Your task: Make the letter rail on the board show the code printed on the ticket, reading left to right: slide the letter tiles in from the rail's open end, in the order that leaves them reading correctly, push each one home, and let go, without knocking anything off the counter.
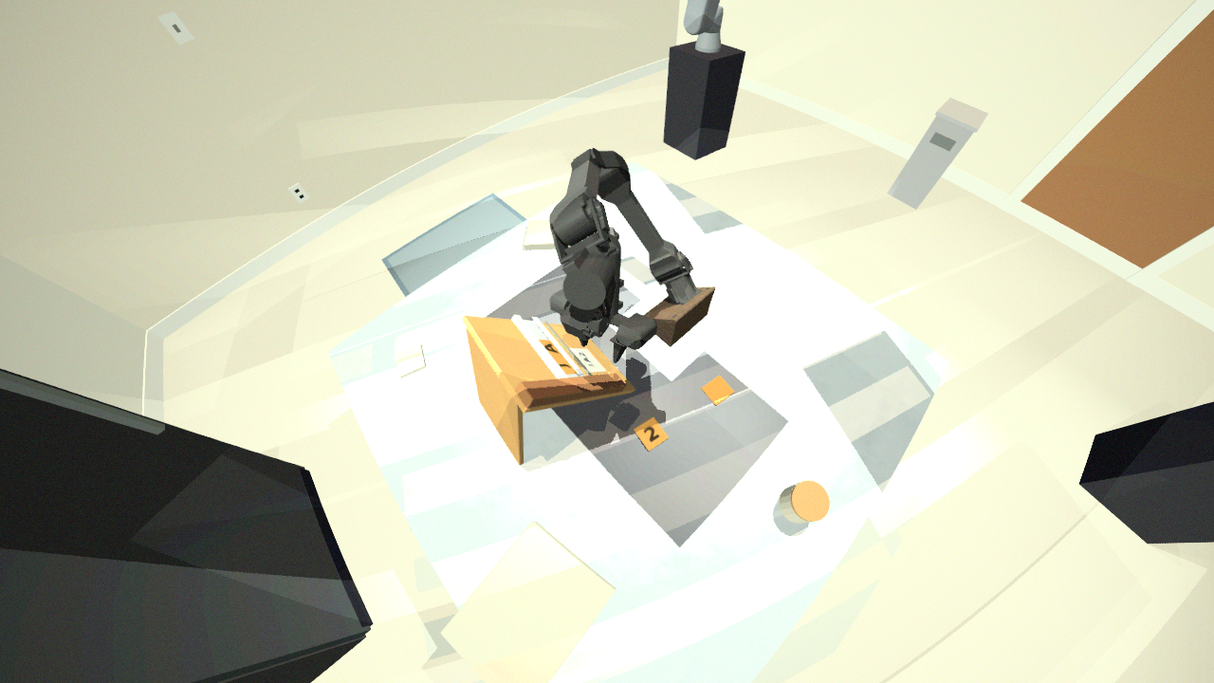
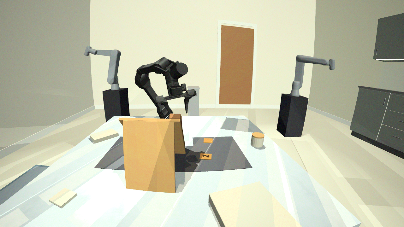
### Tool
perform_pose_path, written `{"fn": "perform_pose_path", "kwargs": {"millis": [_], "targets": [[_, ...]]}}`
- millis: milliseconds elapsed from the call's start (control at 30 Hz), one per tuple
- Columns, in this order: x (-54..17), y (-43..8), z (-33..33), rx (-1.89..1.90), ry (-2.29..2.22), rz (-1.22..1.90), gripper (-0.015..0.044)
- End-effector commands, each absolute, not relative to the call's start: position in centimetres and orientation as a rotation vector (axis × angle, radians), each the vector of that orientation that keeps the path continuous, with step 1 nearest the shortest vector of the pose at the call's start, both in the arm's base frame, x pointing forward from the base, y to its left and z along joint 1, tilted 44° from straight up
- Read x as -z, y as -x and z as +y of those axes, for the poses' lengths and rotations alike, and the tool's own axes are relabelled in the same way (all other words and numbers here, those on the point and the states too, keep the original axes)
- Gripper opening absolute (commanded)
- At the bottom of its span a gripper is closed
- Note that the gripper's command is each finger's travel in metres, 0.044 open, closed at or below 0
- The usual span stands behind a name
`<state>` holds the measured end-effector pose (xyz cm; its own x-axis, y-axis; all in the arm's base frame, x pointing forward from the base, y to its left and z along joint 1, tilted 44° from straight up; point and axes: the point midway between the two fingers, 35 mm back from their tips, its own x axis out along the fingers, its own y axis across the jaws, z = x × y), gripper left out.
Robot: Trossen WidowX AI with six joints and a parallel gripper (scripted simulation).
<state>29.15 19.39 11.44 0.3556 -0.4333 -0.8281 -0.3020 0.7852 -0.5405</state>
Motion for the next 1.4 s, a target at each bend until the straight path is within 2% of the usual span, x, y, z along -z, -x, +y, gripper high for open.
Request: {"fn": "perform_pose_path", "kwargs": {"millis": [0, 400, 800, 1367], "targets": [[-4.6, -30.0, 19.9, 0.534, 0.227, 1.184, 0.034], [2.9, -29.8, 19.1, 1.007, -0.273, 0.961, 0.034], [10.2, -28.4, 17.1, 1.407, -0.728, 0.57, 0.034], [10.7, -28.5, 17.2, 1.424, -0.75, 0.545, 0.034]]}}
